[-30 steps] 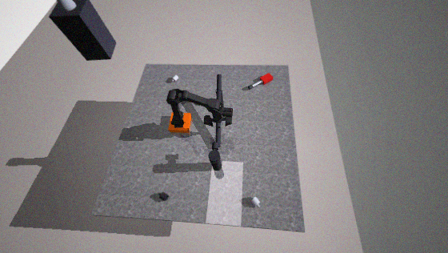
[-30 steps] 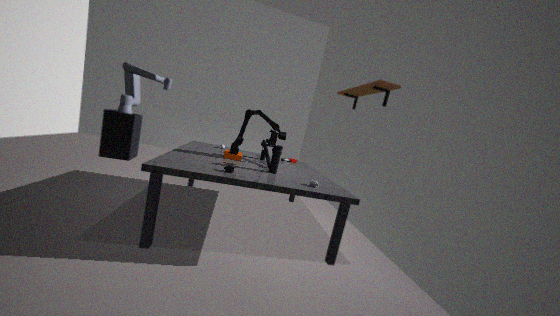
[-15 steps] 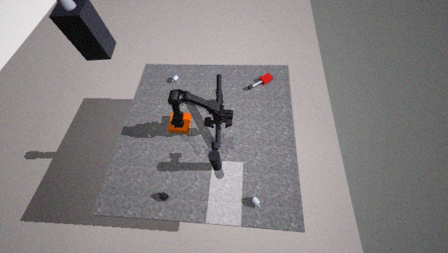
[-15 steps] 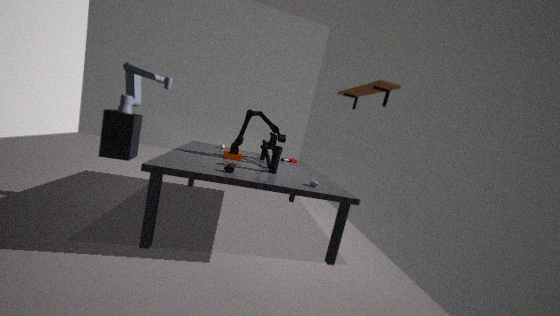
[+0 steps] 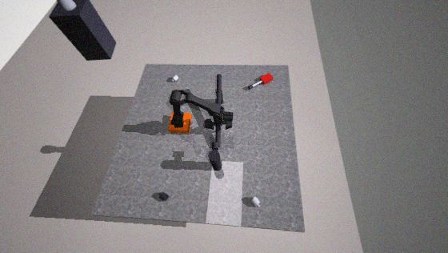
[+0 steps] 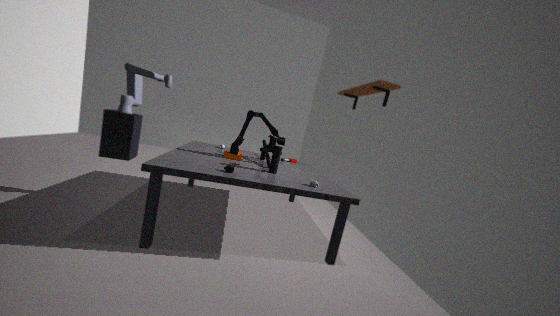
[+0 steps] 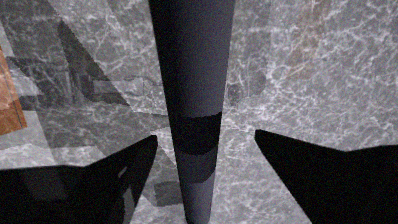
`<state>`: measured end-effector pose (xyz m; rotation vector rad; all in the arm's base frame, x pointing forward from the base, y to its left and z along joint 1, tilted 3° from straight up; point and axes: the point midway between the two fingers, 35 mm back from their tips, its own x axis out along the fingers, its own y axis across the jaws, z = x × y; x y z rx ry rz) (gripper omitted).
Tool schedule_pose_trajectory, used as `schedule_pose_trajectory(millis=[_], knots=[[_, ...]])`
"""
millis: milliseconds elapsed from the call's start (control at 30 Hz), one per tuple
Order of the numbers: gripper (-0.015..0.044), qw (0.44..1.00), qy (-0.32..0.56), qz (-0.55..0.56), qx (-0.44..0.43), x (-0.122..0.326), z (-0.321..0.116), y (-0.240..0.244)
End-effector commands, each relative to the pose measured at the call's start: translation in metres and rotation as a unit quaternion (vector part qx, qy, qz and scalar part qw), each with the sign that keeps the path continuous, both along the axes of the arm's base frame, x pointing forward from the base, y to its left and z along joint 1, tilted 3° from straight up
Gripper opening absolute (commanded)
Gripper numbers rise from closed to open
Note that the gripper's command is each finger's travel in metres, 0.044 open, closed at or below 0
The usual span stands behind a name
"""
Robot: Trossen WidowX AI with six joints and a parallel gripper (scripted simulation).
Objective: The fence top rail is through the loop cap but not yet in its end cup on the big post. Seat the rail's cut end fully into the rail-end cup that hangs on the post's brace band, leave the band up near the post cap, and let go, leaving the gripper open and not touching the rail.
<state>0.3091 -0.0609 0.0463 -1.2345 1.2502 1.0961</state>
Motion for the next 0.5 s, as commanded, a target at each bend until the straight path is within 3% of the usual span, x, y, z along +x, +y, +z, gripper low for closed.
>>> schedule_pose_trajectory(millis=[0, 200, 467], knots=[[0.044, 1.0, 0.007, 0.002, 0.003, -0.0038, -0.0103, 0.0006], [0.044, 1.0, 0.007, 0.002, 0.003, -0.0041, -0.0142, 0.0005], [0.023, 1.0, 0.007, 0.002, 0.003, -0.0039, -0.0141, 0.0004]])
